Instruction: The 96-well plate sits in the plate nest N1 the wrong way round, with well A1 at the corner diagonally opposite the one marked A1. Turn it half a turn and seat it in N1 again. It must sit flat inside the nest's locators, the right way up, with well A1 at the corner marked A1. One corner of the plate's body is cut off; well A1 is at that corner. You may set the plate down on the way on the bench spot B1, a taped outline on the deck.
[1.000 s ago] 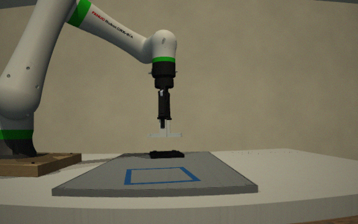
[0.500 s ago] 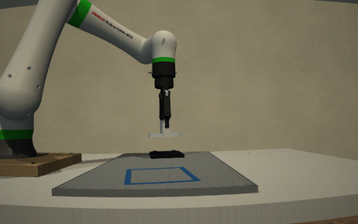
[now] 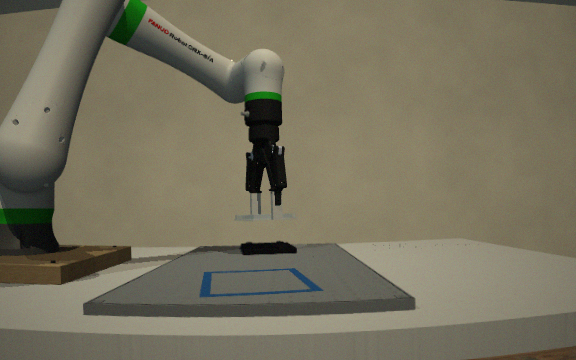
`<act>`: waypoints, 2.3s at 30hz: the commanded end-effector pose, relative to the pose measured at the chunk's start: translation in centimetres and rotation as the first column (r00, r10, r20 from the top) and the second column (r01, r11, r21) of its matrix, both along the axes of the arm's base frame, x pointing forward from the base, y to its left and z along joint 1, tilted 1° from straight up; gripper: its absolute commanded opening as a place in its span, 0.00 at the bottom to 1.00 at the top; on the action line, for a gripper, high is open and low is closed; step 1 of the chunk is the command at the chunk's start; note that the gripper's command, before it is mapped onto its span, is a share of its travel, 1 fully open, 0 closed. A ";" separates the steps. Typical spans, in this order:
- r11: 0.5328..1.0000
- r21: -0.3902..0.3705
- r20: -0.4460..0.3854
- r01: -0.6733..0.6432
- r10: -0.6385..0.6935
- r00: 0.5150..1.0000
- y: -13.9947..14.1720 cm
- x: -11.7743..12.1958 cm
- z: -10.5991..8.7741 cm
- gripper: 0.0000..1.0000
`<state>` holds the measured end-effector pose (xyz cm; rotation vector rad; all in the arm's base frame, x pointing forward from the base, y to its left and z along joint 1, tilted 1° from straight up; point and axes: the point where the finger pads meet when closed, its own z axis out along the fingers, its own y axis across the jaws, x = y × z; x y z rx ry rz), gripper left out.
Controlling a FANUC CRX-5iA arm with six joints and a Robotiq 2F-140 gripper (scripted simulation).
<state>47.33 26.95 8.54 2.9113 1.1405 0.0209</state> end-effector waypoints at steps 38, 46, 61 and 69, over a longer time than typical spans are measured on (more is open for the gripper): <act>0.478 -0.004 -0.015 -0.879 0.879 0.478 0.0 0.0 0.0 0.00; 0.478 -0.004 -0.015 -0.879 0.879 0.478 0.0 0.0 0.0 0.00; 0.478 -0.004 -0.015 -0.879 0.879 0.478 0.0 0.0 0.0 0.00; 0.478 -0.004 -0.015 -0.879 0.879 0.478 0.0 0.0 0.0 0.00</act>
